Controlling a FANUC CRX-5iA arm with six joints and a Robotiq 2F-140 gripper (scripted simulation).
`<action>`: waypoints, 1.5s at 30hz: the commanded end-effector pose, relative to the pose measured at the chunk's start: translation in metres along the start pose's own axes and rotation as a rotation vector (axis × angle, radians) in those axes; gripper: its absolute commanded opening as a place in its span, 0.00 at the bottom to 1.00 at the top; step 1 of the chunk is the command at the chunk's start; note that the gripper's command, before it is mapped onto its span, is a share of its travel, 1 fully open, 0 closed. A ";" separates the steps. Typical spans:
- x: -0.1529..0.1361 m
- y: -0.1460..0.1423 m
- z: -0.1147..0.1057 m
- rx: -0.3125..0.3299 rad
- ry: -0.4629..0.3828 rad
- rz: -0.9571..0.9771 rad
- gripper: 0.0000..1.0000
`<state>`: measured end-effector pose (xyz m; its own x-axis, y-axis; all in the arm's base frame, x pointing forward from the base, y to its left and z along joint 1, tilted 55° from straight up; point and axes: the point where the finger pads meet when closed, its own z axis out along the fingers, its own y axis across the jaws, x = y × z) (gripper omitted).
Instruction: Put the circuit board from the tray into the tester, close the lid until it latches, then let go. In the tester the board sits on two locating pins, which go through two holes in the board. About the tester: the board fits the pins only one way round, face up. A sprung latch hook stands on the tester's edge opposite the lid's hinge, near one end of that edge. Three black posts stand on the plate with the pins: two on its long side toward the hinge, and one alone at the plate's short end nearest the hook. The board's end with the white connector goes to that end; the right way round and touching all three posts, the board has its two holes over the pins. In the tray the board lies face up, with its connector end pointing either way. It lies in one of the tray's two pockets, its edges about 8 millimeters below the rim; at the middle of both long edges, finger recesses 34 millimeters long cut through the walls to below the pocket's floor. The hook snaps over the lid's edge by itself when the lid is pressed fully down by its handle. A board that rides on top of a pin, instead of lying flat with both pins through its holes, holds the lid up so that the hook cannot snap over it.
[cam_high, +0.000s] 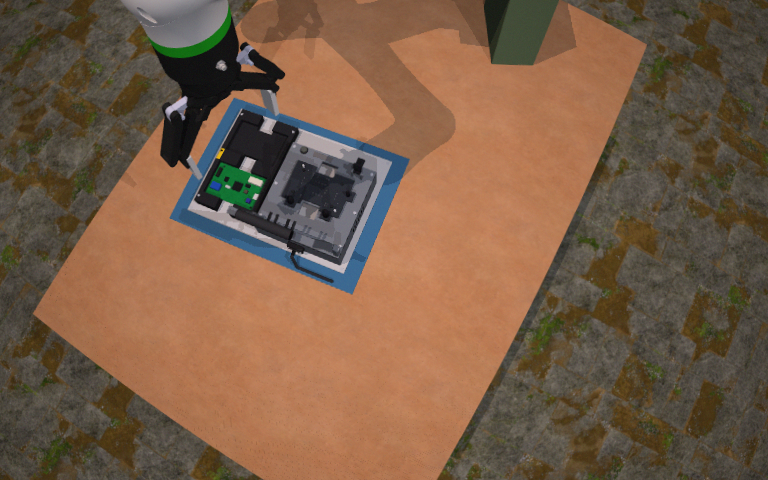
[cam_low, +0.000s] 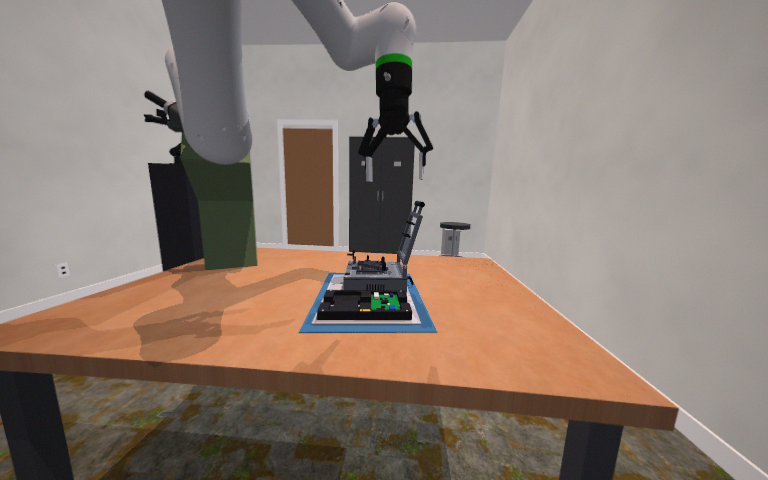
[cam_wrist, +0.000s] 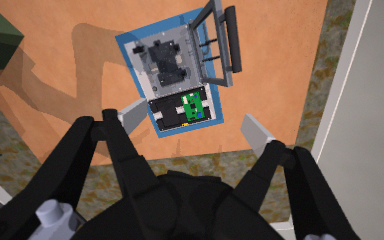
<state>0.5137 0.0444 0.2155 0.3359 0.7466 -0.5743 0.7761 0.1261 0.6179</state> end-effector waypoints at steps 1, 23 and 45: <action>-0.023 0.006 0.003 0.018 0.007 -0.106 1.00; -0.092 0.015 0.010 0.046 0.022 -0.404 1.00; -0.092 0.015 0.010 0.046 0.022 -0.404 0.58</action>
<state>0.5003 -0.0298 0.2724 -0.0117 0.6567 -0.7541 0.8667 0.3828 0.3199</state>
